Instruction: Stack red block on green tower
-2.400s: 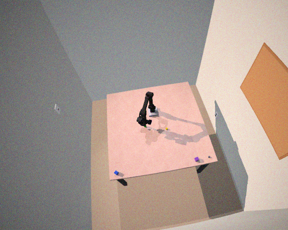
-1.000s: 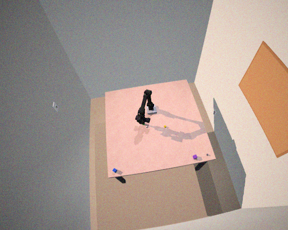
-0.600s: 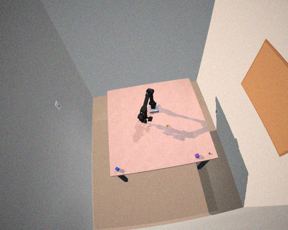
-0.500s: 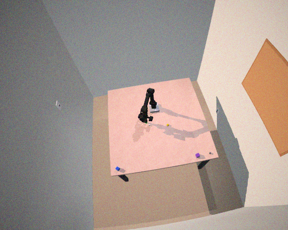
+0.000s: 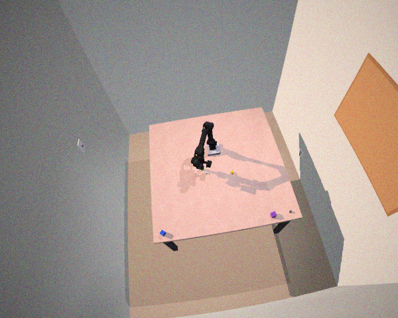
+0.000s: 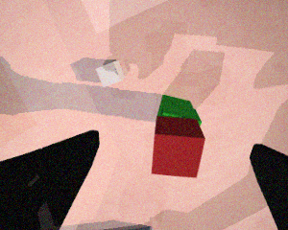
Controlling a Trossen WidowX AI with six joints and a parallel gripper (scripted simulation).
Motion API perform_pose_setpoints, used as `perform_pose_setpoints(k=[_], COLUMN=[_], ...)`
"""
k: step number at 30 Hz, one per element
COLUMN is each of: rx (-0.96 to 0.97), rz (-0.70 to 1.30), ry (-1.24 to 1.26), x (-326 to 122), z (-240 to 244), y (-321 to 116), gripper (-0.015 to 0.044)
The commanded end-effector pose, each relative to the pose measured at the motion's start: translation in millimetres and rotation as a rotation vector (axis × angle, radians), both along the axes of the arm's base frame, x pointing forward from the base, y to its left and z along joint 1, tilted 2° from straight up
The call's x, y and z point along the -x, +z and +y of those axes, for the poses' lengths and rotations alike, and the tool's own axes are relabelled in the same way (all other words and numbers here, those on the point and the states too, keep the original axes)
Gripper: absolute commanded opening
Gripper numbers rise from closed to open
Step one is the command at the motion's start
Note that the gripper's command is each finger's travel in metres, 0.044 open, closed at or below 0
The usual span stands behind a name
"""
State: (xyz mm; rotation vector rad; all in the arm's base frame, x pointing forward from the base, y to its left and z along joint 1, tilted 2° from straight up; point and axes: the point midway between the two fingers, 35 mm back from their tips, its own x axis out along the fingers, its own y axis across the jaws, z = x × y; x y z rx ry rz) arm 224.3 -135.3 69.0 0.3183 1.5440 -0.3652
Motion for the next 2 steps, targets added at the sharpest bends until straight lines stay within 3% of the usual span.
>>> perform_pose_setpoints(k=[1,2], rx=[0.001,0.001], rz=[-0.002,-0.002], ry=[0.0,0.0], x=[-0.3,-0.3], z=[-0.2,-0.2], y=[-0.3,-0.3], gripper=[0.044,0.044])
